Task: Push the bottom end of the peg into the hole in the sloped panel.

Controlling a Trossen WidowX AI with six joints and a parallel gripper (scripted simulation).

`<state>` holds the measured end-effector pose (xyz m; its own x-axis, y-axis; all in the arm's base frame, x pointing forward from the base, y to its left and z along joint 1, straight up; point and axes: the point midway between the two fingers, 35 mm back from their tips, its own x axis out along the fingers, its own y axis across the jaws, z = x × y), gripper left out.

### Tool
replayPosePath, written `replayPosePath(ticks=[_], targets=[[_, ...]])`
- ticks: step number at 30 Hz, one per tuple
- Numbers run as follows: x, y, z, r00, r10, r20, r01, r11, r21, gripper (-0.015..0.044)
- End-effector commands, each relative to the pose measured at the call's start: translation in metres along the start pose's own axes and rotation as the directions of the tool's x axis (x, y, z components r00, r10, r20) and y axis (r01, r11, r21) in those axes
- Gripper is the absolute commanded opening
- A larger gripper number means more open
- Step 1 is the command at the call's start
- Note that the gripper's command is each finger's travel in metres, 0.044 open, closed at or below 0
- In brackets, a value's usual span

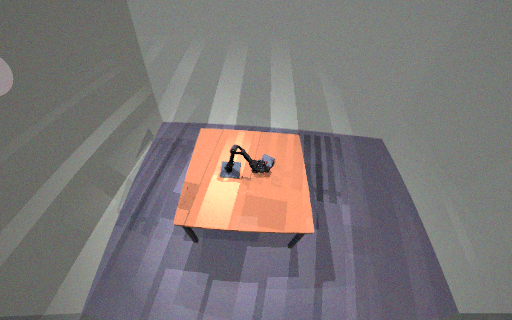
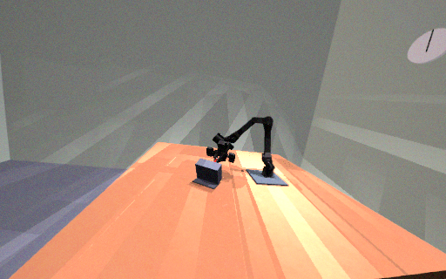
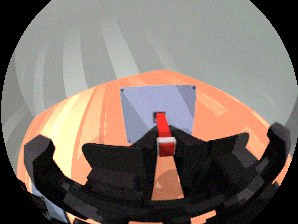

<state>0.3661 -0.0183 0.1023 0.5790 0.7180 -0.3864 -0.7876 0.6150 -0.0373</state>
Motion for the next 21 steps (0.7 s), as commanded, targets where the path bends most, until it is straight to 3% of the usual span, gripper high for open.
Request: replayPosePath(ticks=[1,21], targets=[[0.0,0.0001,-0.0006,1.0,-0.001,-0.001,0.001,1.0,0.002,0.0],[-0.0007,0.0015,-0.0031,1.0,-0.001,0.0,0.001,1.0,-0.001,0.0]])
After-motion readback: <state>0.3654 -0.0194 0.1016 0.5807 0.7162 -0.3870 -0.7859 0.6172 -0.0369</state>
